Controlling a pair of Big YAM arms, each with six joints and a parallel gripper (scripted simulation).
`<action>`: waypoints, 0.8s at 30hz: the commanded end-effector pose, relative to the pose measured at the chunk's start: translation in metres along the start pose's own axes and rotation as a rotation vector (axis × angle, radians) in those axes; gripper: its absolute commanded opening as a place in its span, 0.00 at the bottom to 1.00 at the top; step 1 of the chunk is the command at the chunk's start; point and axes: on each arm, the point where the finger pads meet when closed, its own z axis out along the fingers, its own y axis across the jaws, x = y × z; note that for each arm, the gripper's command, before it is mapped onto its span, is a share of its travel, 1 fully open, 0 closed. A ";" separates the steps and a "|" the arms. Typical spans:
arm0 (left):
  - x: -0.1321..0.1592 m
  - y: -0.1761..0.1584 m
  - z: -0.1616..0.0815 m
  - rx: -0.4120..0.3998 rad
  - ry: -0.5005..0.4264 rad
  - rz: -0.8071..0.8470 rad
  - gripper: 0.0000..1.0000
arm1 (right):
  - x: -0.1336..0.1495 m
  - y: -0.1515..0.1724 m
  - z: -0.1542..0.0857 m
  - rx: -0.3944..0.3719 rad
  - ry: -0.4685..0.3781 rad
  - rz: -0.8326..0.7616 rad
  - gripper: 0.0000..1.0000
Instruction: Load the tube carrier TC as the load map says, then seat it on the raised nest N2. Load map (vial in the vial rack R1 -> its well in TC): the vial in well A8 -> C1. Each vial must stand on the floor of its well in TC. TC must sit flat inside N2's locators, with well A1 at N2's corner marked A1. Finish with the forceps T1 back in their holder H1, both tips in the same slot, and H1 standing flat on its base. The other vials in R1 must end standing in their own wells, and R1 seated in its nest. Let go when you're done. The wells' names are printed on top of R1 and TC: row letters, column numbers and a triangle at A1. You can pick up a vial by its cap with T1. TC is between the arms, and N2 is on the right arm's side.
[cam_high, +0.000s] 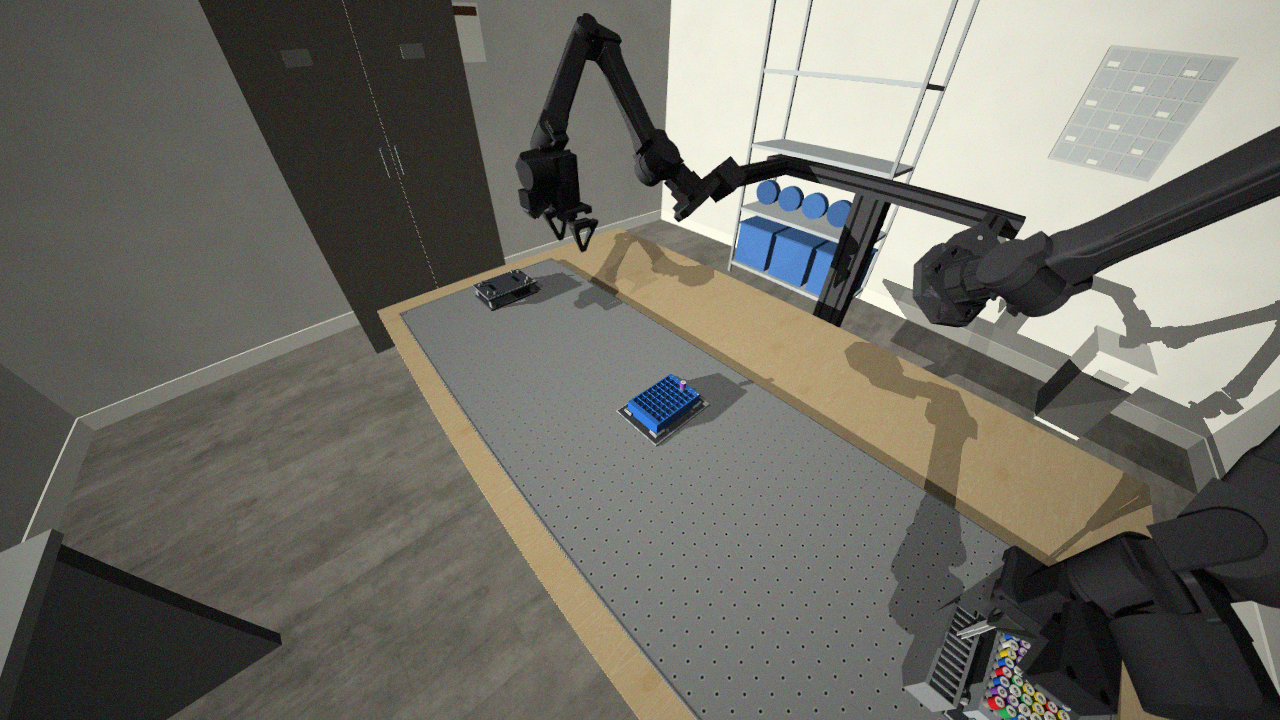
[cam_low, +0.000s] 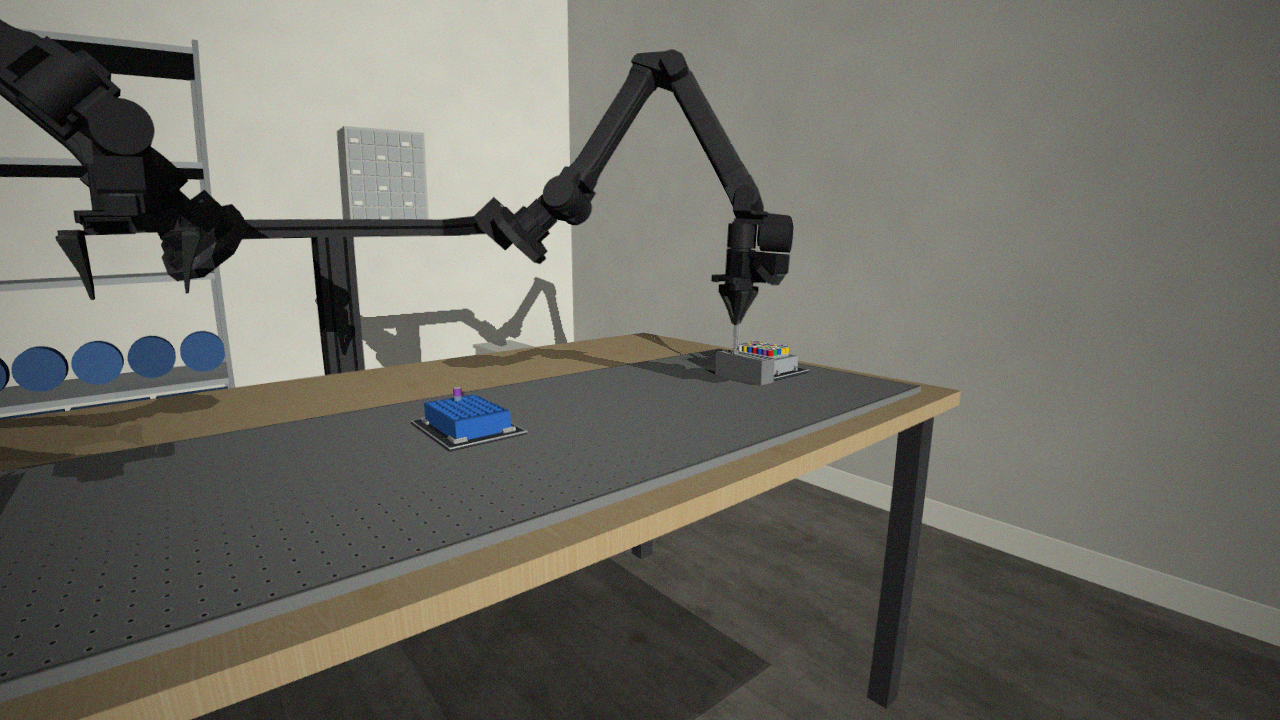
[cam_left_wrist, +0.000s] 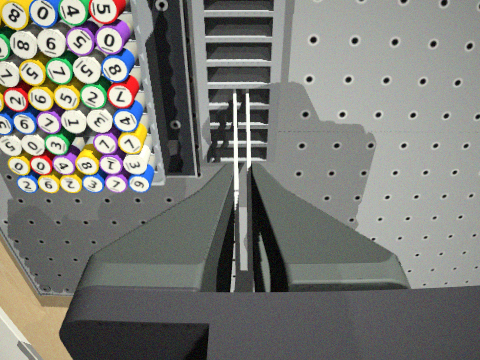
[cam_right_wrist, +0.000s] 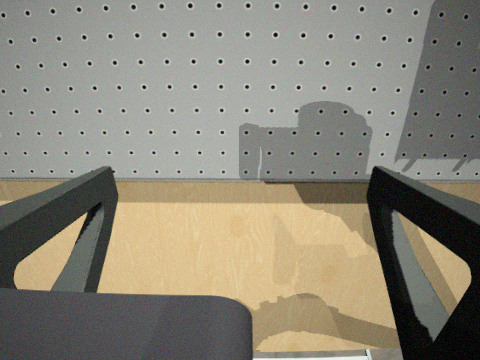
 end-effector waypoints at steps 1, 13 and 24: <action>-0.009 0.014 -0.004 -0.021 -0.026 -0.015 0.07 | -0.008 -0.003 -0.004 -0.001 -0.012 0.017 1.00; -0.012 0.013 0.003 -0.018 -0.022 -0.012 0.07 | -0.008 -0.003 -0.004 -0.001 -0.012 0.017 1.00; -0.012 0.012 0.005 -0.016 -0.021 -0.009 0.07 | -0.008 -0.003 -0.004 -0.001 -0.012 0.017 1.00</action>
